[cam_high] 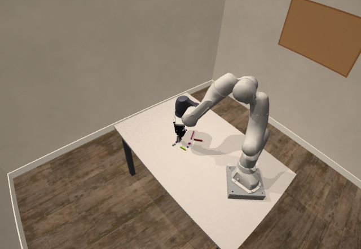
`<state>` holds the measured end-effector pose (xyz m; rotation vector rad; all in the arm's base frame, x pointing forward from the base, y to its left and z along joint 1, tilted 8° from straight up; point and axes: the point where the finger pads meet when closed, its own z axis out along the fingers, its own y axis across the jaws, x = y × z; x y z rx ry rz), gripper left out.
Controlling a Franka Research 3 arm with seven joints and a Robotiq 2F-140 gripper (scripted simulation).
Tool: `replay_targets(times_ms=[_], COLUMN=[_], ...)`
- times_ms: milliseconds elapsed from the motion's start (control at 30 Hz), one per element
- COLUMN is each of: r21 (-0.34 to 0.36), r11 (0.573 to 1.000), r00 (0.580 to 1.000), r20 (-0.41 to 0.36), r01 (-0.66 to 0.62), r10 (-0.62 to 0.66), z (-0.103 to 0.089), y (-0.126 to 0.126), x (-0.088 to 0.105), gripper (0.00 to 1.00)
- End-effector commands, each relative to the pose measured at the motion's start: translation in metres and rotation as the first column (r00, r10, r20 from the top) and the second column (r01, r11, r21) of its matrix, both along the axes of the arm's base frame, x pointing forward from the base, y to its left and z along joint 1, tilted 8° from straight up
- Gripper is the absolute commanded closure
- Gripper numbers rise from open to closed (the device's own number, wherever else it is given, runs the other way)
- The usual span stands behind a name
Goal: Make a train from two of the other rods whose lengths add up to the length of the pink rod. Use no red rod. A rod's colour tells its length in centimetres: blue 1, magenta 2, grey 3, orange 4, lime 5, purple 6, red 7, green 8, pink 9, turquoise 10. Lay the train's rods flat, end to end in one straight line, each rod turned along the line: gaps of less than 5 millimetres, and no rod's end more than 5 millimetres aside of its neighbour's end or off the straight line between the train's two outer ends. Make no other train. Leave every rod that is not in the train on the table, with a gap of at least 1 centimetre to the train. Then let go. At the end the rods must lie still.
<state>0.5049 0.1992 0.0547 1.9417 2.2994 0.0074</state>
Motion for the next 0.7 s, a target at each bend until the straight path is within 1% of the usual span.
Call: replay_targets(times_ms=[0,667], r21=[0.000,0.000], r11=[1.000,1.000], r00=[1.000,1.000], r20=[0.001,0.002], r01=[0.004,0.009], r10=[-0.004,-0.009], z=[-0.0008,-0.0009], y=[0.0006,0.0011], x=[0.0000,-0.0005], gripper=[0.97,0.97])
